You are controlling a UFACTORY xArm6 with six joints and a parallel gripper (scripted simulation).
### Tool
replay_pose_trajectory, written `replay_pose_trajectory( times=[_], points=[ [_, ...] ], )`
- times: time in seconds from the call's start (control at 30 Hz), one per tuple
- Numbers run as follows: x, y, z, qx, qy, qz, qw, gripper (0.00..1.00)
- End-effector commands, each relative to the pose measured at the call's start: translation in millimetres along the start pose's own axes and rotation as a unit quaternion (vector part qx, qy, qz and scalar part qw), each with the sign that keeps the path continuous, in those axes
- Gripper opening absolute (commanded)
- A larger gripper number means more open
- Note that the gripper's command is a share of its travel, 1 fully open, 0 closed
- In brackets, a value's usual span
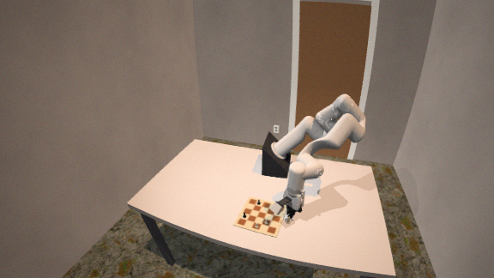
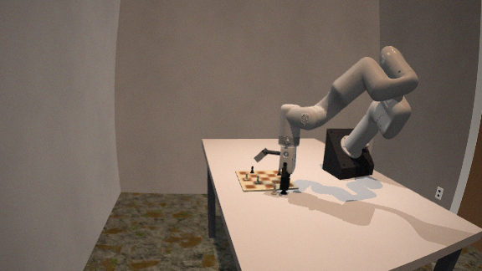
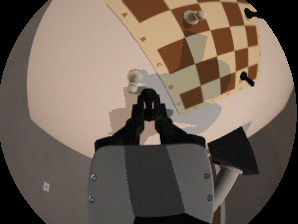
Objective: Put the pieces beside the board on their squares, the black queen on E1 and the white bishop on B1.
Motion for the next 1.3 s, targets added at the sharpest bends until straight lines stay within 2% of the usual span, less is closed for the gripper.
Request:
replay_pose_trajectory(
  times=[0.0, 0.57, 0.7, 1.0, 1.27],
  points=[
    [-1, 1, -1, 0.001, 0.0, -0.001, 1.0, 0.0],
    [-1, 7, -1, 0.001, 0.0, -0.001, 1.0, 0.0],
    [-1, 26, -1, 0.001, 0.0, -0.001, 1.0, 0.0],
    [-1, 89, 0, 0.001, 0.0, -0.001, 1.0, 0.0],
    [-1, 101, 0, 0.001, 0.0, -0.001, 1.0, 0.0]
  ],
)
Point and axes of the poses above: the point where the finger pads meet when closed, its own y axis back along the fingers, its own x axis across the jaws, z = x × y, the point moved 5 cm from there along y, back along the fingers, and after that the axes turned 9 degrees about -y, right-handed, at the moved point
